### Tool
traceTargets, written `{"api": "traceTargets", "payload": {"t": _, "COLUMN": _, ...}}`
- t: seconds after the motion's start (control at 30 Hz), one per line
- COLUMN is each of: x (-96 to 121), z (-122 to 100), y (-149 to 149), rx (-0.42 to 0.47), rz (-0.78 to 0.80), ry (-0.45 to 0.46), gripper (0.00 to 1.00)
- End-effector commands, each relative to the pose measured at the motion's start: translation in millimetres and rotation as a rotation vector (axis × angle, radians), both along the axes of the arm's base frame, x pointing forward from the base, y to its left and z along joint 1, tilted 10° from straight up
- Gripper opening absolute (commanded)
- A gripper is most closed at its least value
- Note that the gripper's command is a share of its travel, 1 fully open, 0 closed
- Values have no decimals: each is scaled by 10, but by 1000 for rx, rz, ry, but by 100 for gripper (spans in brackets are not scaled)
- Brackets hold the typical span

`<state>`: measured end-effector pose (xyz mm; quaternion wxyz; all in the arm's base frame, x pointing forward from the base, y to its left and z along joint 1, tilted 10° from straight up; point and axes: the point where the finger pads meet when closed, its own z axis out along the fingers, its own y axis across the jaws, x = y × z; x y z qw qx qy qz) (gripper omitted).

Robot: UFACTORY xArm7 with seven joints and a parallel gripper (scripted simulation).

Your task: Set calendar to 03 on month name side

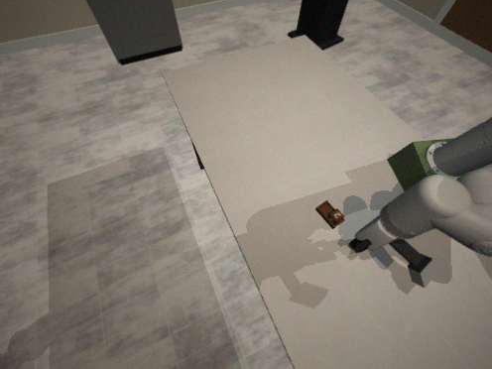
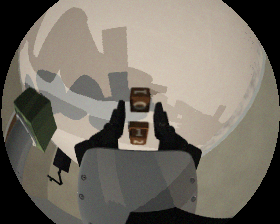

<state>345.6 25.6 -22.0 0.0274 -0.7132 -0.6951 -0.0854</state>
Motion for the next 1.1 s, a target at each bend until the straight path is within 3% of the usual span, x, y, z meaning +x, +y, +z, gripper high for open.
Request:
{"api": "traceTargets", "payload": {"t": 0.0, "x": 9, "z": 6, "y": -3, "rx": 0, "rz": -1, "ry": -2, "gripper": 47}}
{"api": "traceTargets", "payload": {"t": 1.07, "x": 32, "z": -251, "y": 39, "rx": 0, "rz": -1, "ry": -2, "gripper": 47}}
